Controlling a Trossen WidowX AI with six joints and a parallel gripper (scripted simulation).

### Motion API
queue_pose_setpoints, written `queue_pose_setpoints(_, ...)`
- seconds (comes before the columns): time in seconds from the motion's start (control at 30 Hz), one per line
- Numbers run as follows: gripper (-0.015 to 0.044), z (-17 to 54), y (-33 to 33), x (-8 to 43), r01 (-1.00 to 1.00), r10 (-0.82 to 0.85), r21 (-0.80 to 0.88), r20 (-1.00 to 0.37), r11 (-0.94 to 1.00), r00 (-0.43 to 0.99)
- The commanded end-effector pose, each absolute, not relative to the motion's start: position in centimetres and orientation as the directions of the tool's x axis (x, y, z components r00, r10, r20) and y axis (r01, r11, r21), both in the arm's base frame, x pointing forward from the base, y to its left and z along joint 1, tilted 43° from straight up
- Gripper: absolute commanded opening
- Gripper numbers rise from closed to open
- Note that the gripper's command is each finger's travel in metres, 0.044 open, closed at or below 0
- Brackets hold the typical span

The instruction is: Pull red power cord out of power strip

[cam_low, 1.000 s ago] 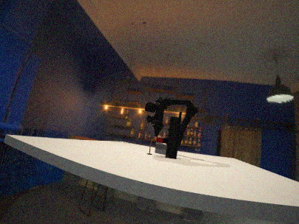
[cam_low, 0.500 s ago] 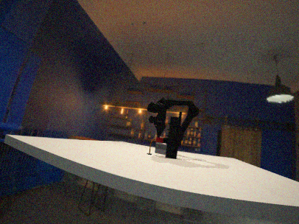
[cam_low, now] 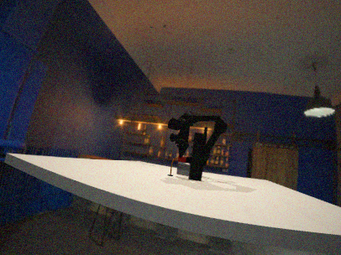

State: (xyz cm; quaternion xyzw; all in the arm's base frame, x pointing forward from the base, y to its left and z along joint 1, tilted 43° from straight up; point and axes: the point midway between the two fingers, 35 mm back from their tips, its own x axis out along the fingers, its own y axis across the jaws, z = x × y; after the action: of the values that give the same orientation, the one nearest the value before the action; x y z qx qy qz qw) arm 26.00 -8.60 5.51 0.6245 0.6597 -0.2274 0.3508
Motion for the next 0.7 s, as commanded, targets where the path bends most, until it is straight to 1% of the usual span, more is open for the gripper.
queue_pose_setpoints(0.0, 0.0028, 5.5, -8.6, 26.0, 0.983, 0.664, 0.139, -0.747, 0.117, 0.027)
queue_pose_setpoints(0.17, 0.0000, 5.5, -8.6, 26.0, 0.983, 0.664, 0.139, -0.747, 0.117, 0.027)
queue_pose_setpoints(0.67, 0.0000, 4.3, -10.2, 26.6, 0.983, 0.663, 0.139, -0.748, 0.116, 0.027)
